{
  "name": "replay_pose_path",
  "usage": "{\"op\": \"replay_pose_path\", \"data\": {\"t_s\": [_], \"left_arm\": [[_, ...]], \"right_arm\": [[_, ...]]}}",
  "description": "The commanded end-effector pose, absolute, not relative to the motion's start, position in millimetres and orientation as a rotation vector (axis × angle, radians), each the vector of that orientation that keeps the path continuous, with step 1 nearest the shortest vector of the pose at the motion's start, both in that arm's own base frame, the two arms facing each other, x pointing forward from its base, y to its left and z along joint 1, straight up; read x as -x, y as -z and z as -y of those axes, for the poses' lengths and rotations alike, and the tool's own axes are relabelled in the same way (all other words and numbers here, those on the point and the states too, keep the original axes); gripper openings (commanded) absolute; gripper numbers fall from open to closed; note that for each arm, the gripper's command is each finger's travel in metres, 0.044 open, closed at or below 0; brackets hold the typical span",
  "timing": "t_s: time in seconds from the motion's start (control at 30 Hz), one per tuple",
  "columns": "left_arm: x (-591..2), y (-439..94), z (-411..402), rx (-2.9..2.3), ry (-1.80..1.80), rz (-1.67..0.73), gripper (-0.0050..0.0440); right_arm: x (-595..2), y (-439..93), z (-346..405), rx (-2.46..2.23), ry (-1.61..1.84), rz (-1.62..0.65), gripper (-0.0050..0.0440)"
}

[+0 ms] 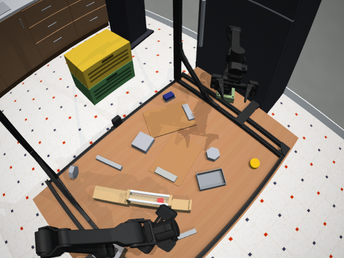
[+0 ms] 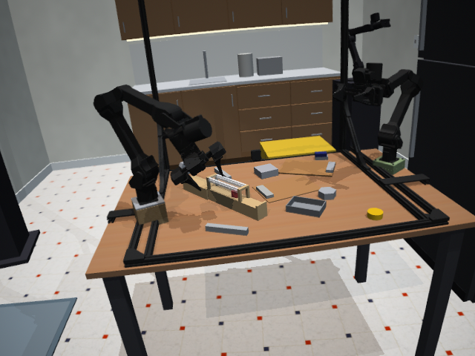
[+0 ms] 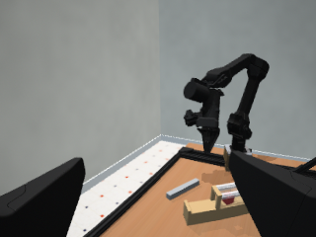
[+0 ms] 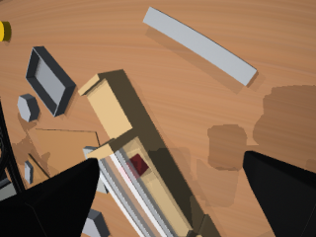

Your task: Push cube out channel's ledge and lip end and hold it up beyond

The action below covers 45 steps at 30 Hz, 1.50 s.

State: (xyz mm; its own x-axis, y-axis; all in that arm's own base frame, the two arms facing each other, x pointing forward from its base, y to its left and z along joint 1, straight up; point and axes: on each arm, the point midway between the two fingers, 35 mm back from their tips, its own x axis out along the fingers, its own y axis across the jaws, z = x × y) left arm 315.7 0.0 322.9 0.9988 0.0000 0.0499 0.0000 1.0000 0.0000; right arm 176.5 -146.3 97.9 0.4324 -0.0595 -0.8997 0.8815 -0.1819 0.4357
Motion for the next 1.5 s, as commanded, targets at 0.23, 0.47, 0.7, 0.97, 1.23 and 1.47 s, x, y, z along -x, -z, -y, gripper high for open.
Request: {"op": "replay_pose_path", "data": {"t_s": [0.23,0.47,0.7,0.97,1.23,1.47], "left_arm": [[-315.7,-322.9,0.0,0.000,0.000,0.050,0.0400],[-315.7,-322.9,0.0,0.000,0.000,0.050,0.0400],[-315.3,-323.3,-1.2,0.000,0.000,0.050,0.0400],[-308.1,-329.2,-16.5,-0.005,0.000,0.046,0.0400],[-292.0,-338.7,-39.2,-0.011,0.000,0.039,0.0400],[-257.5,-352.6,-64.8,-0.016,0.000,0.026,0.0400]], "right_arm": [[-176.5,-97.9,146.3,-1.514,1.005,-0.759,0.0400],[-176.5,-97.9,146.3,-1.514,1.005,-0.759,0.0400],[-178.2,-98.4,146.0,-1.515,1.005,-0.763,0.0280],[-200.0,-103.4,140.0,-1.525,1.003,-0.819,0.0200],[-239.0,-108.7,123.4,-1.528,1.010,-0.913,0.0200],[-303.0,-108.4,74.9,-1.493,1.044,-1.052,0.0200]]}}
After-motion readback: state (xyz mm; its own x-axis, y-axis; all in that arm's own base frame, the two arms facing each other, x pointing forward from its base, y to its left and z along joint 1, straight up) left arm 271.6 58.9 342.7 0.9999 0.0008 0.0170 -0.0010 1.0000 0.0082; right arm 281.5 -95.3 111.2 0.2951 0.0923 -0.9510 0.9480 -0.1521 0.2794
